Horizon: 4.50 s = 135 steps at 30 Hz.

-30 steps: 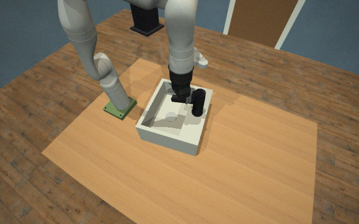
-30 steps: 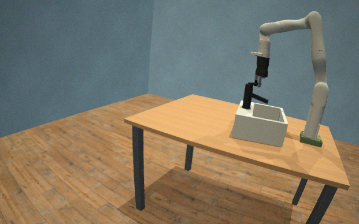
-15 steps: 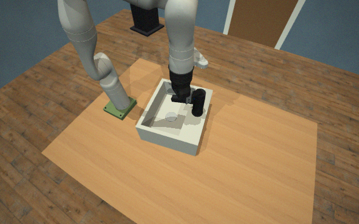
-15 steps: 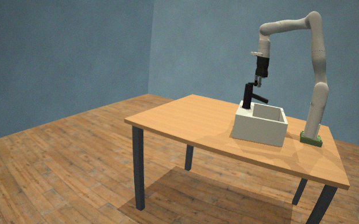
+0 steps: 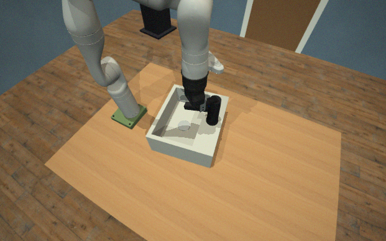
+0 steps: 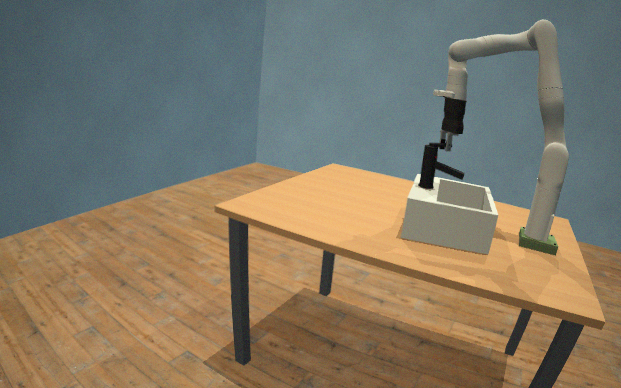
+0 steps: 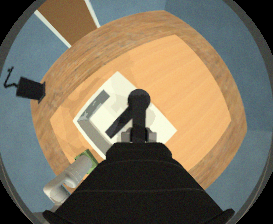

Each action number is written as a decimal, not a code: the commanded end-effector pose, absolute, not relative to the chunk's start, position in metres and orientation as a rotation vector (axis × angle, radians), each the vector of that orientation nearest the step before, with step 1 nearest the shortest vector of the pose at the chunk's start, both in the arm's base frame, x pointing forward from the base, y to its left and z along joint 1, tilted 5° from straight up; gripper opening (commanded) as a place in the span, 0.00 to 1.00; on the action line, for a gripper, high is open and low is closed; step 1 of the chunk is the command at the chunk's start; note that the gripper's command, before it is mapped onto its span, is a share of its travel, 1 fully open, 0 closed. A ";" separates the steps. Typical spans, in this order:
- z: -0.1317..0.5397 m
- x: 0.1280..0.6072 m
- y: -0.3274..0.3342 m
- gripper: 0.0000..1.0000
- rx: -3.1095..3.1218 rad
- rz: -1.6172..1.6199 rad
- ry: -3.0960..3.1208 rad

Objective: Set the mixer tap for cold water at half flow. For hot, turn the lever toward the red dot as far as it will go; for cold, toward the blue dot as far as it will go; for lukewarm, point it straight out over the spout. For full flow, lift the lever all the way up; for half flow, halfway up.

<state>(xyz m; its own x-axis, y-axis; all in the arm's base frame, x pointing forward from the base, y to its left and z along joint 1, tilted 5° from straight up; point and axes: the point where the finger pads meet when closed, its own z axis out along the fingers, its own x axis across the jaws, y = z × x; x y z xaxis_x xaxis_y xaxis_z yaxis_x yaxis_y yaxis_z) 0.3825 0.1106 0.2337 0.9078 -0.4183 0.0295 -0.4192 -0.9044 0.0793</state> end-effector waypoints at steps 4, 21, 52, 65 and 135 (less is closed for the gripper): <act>0.234 0.383 0.111 1.00 2.987 0.021 -0.655; 0.234 0.383 0.111 1.00 2.987 0.021 -0.655; 0.234 0.383 0.111 1.00 2.987 0.021 -0.655; 0.234 0.383 0.111 1.00 2.987 0.021 -0.655; 0.304 0.383 0.117 0.00 2.987 0.021 -0.655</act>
<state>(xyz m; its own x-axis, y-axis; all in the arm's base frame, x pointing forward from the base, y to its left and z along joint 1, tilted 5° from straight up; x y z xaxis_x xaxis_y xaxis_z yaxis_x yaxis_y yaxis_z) 0.3830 0.1165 0.3035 0.9082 -0.4175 0.0296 -0.4185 -0.9047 0.0796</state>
